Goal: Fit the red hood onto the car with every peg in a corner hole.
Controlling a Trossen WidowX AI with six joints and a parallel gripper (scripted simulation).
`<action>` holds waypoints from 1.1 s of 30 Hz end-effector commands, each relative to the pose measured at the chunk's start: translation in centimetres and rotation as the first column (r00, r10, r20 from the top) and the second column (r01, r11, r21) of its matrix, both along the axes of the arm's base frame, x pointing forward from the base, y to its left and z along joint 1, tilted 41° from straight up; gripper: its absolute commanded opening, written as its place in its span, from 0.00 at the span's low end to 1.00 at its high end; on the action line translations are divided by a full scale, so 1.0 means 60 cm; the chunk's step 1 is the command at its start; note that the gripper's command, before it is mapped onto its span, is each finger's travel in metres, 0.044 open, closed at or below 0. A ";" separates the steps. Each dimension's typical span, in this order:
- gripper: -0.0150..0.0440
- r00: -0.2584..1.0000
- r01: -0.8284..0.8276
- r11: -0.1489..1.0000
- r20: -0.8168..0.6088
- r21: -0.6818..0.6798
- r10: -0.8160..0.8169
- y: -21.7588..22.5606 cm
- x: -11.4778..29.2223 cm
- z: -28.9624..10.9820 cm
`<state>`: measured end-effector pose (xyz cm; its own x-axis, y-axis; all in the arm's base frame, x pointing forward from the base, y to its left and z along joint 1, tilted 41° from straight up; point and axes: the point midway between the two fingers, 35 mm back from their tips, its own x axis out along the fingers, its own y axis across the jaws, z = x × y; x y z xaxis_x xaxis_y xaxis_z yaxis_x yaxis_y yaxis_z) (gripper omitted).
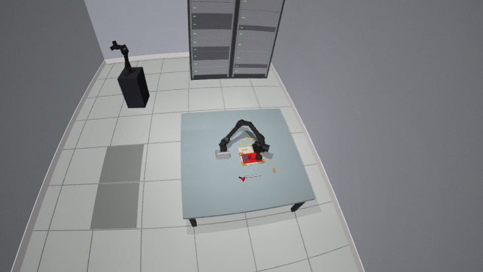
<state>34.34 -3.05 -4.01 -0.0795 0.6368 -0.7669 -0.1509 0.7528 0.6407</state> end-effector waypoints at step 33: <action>1.00 1.000 -0.005 1.000 -0.007 0.003 0.005 -0.075 0.011 0.088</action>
